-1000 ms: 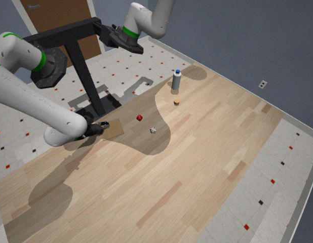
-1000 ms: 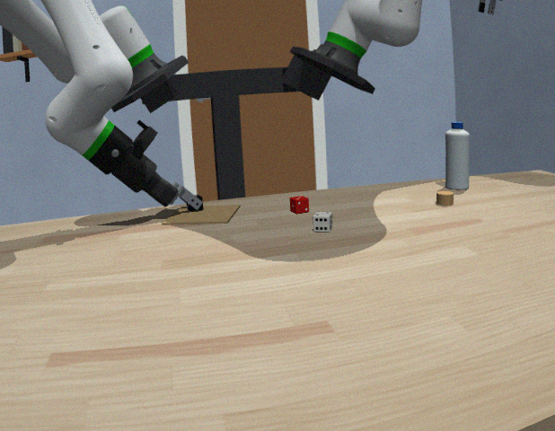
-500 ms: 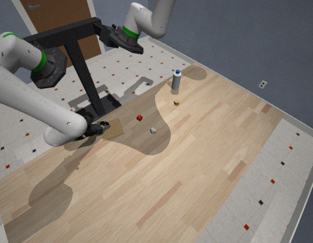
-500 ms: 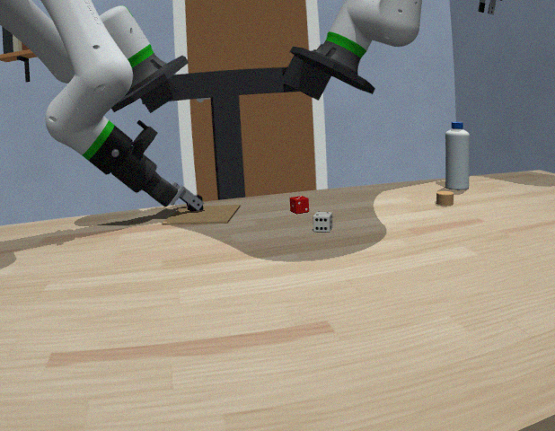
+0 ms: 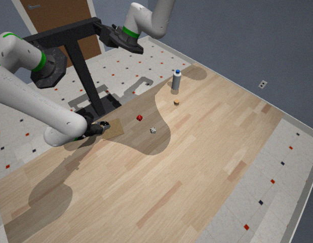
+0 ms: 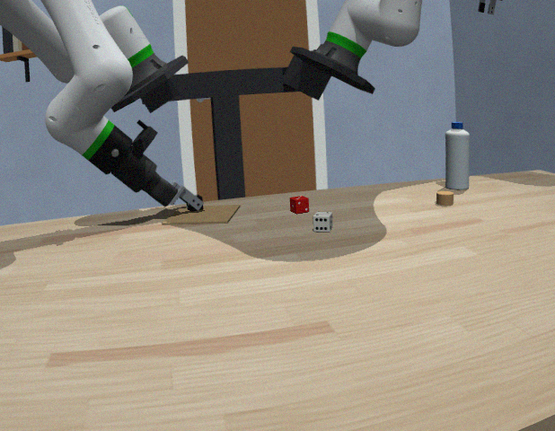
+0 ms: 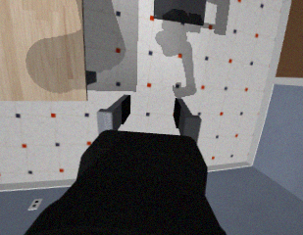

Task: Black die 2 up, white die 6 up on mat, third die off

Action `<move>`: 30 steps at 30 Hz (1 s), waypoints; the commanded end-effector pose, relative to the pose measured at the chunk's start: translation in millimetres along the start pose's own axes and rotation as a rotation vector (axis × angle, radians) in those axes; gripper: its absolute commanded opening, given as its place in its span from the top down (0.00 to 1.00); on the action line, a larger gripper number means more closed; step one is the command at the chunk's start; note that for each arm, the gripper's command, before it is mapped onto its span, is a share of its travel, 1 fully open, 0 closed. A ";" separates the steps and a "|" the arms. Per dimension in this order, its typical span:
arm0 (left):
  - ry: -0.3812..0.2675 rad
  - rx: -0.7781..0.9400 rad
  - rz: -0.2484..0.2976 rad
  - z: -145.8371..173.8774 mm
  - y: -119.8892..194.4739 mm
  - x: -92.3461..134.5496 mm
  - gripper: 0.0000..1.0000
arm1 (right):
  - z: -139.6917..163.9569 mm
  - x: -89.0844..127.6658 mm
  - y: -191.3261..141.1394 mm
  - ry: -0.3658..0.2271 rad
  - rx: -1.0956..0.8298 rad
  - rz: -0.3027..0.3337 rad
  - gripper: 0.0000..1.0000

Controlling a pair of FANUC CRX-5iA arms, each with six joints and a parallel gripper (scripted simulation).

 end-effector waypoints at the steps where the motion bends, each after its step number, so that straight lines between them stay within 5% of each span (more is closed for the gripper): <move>1: -0.002 0.000 0.000 -0.2 0.0 0.9 0.00 | 2.1 1.7 0.1 0.000 0.000 0.000 0.00; 30: -0.002 0.000 0.000 -0.2 0.0 0.9 0.00 | 48.1 47.8 -2.3 0.000 0.000 0.000 0.00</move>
Point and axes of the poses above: on each arm, the point where the finger pads meet when closed, its own x axis back along the fingers, its own y axis across the jaws, z = x × y, the point moved 1 cm from there along x, back along the fingers, and after that the axes turned 3 degrees about -x, right-handed, at the moved point
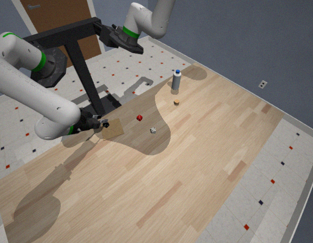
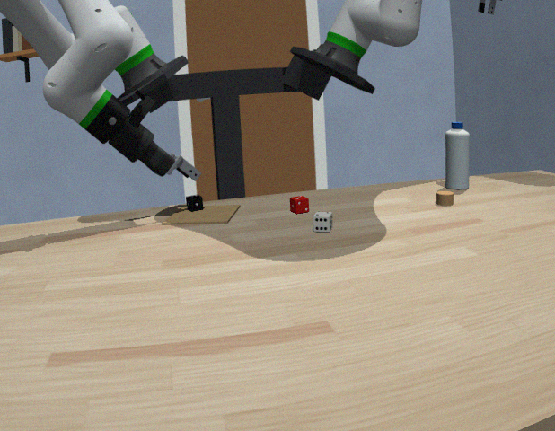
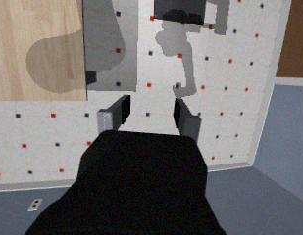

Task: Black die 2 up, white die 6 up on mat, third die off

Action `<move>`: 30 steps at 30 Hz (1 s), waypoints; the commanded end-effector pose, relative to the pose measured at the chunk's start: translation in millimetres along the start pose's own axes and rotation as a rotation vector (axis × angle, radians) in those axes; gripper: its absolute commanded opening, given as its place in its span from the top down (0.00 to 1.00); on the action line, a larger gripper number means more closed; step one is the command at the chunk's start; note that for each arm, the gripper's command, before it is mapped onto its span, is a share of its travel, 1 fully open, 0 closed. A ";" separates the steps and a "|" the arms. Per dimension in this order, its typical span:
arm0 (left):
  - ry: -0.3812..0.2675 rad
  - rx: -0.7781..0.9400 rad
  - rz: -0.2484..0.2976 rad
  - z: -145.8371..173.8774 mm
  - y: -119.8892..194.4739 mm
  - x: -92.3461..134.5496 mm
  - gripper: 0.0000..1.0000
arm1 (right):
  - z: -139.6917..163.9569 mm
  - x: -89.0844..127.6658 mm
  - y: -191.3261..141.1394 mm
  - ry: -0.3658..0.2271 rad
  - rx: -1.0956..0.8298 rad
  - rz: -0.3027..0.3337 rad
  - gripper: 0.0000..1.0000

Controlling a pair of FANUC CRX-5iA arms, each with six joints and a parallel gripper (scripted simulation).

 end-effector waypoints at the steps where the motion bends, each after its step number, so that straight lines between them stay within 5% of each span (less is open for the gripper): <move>1: -0.002 0.000 0.000 -0.2 0.0 0.9 0.00 | 2.4 2.5 0.4 0.000 0.001 -0.001 0.00; 10: -0.002 0.000 0.000 -0.2 0.0 0.9 0.00 | 2.9 2.9 0.0 -0.008 0.000 0.000 0.00; 22: -0.002 0.000 0.000 -0.2 0.0 0.9 0.00 | 7.0 2.5 -0.5 -0.235 -0.001 -0.011 0.00; 30: -0.002 0.000 0.000 -0.2 0.0 0.9 0.00 | 8.5 2.3 0.0 -0.262 0.001 -0.015 0.00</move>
Point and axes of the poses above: on each arm, the point where the finger pads meet when closed, its own x axis back along the fingers, its own y axis across the jaws, z = x × y, the point moved 1 cm from there along x, back along the fingers, and after that the axes turned 3 degrees about -x, right-handed, at the moved point
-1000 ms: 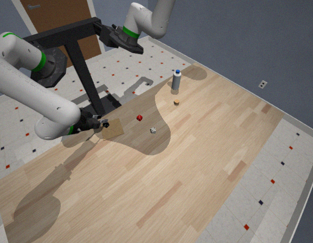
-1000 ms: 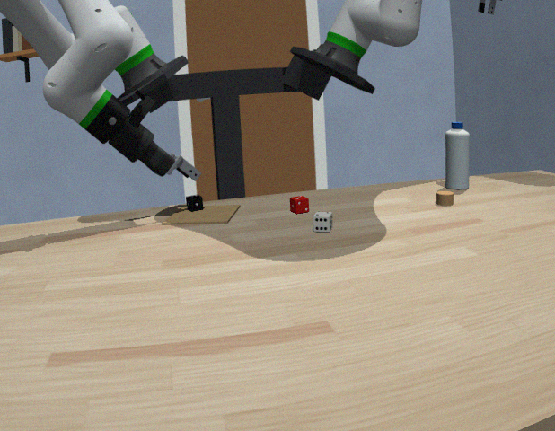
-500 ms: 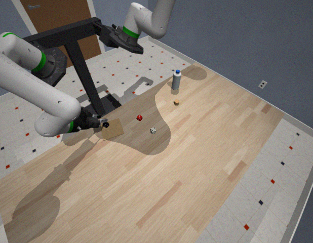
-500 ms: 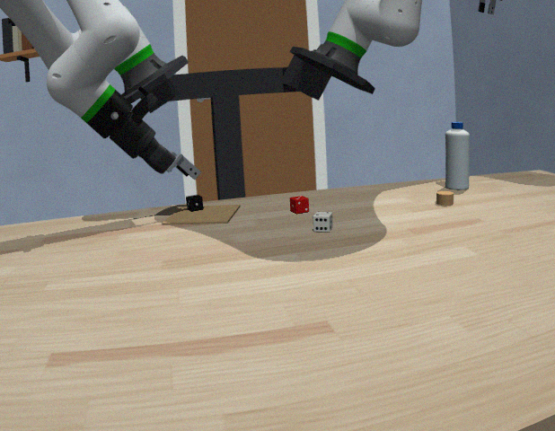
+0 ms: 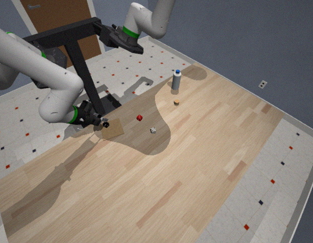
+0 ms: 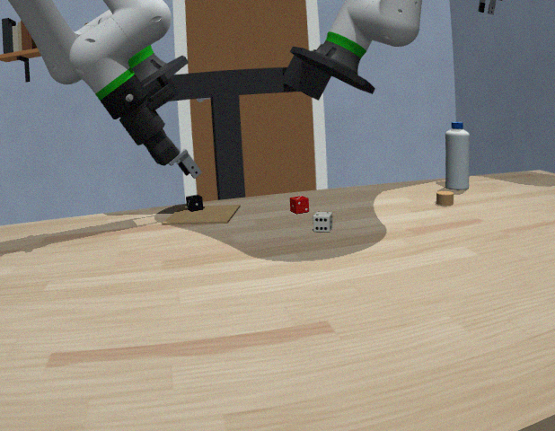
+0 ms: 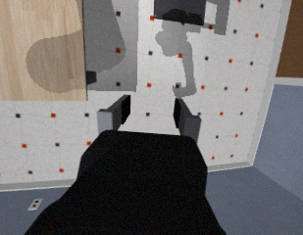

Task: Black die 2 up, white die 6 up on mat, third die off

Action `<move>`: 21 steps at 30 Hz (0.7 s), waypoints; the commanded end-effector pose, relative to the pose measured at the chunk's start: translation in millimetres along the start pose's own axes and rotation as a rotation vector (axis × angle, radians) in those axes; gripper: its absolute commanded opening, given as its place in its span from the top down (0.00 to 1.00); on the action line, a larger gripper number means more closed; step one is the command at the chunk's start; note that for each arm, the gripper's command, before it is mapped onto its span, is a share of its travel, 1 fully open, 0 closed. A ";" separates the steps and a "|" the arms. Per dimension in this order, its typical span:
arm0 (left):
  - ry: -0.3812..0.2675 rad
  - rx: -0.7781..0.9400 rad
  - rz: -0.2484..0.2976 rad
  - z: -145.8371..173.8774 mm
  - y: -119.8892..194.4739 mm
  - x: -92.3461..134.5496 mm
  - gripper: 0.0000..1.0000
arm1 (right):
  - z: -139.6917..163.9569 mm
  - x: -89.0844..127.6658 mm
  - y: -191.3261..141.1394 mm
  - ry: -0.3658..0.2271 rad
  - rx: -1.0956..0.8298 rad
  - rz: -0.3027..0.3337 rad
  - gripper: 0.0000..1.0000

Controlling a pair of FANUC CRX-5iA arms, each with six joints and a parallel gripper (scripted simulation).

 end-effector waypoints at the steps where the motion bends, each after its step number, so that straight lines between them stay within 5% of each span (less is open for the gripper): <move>1: -0.002 0.000 0.000 -0.2 0.0 0.9 0.00 | -0.3 0.1 -0.3 -0.023 -0.003 0.003 0.00; 13: -0.002 0.000 0.000 -0.2 0.0 0.9 0.00 | -0.8 0.1 -0.7 -0.066 -0.004 0.003 0.00; 21: -0.002 0.000 0.000 -0.2 0.0 0.9 0.00 | 1.7 -0.1 -0.4 -0.149 -0.004 -0.003 0.00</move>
Point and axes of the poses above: on each arm, the point where the finger pads meet when closed, its own x axis back along the fingers, its own y axis across the jaws, z = x × y, the point moved 1 cm from there along x, back along the fingers, and after that the axes turned 3 degrees about -x, right-handed, at the moved point
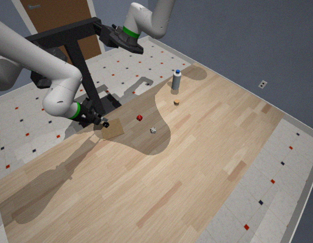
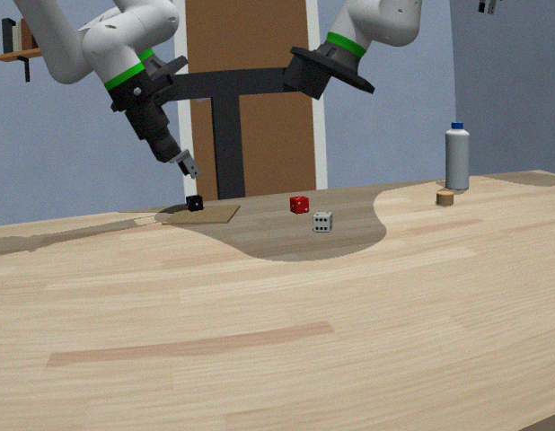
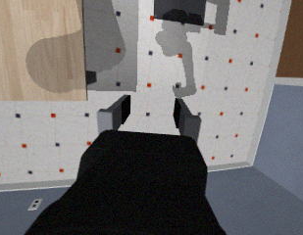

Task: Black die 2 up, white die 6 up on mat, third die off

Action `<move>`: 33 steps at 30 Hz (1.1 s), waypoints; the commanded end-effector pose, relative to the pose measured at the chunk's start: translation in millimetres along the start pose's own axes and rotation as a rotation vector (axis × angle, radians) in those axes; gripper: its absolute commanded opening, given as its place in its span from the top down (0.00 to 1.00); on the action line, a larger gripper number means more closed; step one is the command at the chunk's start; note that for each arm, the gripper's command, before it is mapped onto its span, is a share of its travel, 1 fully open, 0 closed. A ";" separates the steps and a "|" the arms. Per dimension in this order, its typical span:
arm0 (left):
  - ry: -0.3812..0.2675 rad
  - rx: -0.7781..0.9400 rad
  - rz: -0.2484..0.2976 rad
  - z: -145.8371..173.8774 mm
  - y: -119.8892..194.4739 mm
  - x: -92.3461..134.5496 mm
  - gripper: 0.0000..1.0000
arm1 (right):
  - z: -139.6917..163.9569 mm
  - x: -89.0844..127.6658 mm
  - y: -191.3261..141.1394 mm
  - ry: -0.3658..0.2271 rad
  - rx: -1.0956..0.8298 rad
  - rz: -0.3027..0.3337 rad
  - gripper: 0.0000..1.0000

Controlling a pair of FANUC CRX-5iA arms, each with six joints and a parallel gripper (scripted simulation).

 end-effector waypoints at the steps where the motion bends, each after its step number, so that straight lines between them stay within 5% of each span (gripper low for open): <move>1: -0.002 0.000 0.000 -0.2 0.0 0.9 0.00 | 1.6 0.3 0.4 -0.059 -0.002 -0.007 0.00; 15: -0.002 0.000 0.000 -0.2 0.0 0.9 0.00 | 3.9 0.1 0.2 -0.168 -0.002 -0.012 0.00; 27: -0.002 0.000 0.000 -0.2 0.0 0.9 0.00 | 5.1 -0.1 0.0 -0.187 -0.002 -0.014 0.00; 33: -0.002 0.000 0.000 -0.2 0.0 0.9 0.00 | 7.0 -1.0 -0.7 -0.294 -0.002 -0.016 0.00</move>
Point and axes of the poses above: on each arm, the point where the finger pads meet when closed, its own x axis back along the fingers, its own y axis across the jaws, z = x × y, the point moved 1 cm from there along x, back along the fingers, and after that the axes turned 3 degrees about -x, right-handed, at the moved point
